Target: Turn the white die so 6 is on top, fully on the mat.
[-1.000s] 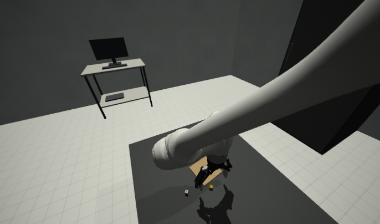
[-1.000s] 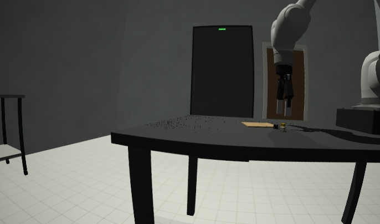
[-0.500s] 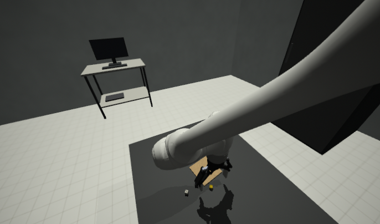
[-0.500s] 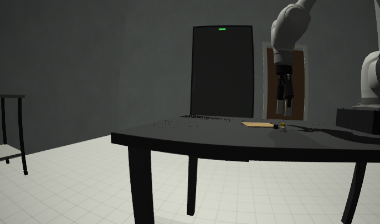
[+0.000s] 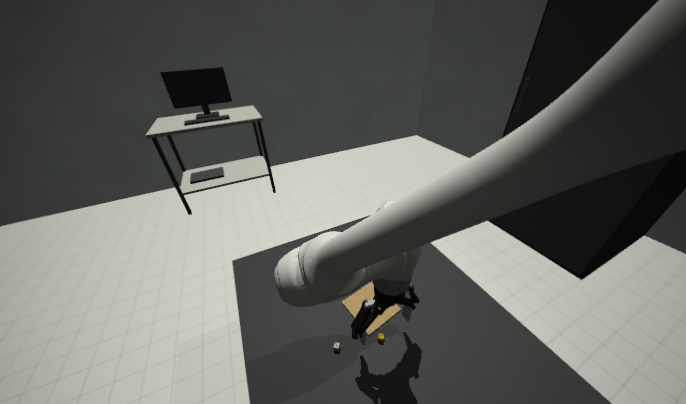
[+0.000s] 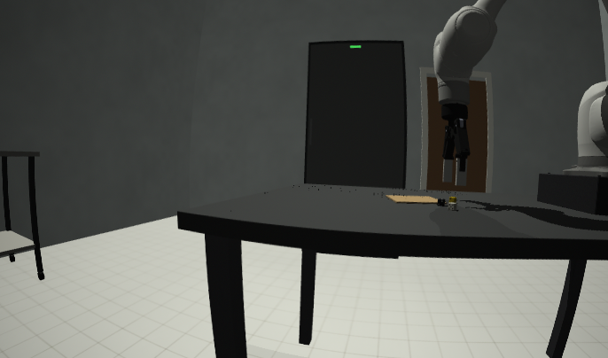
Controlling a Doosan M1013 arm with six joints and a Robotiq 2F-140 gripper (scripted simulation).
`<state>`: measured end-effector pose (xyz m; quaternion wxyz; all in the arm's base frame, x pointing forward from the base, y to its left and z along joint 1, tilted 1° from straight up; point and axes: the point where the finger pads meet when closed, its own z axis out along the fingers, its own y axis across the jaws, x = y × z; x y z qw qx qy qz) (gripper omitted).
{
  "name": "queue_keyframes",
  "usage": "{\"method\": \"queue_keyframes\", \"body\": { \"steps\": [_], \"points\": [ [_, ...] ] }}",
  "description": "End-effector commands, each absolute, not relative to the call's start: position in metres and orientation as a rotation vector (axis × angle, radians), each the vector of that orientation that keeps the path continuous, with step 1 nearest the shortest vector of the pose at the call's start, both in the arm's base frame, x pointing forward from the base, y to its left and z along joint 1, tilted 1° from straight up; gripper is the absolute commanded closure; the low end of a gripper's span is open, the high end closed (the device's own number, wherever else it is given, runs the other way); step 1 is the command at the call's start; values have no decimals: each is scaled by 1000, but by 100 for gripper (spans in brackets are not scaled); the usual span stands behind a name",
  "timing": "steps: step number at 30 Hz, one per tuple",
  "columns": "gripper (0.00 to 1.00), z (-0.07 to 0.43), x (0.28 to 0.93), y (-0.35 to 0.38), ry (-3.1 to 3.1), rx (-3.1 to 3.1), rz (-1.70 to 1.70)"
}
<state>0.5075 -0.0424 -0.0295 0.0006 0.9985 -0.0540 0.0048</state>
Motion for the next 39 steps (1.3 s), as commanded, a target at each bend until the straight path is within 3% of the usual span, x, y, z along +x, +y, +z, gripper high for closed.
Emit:
{"method": "queue_keyframes", "body": {
  "steps": [1, 39],
  "points": [
    [0, -29, 508, -42, -169, 3136, 15],
    [0, -29, 561, 15, -169, 3136, 15]
  ]
}}
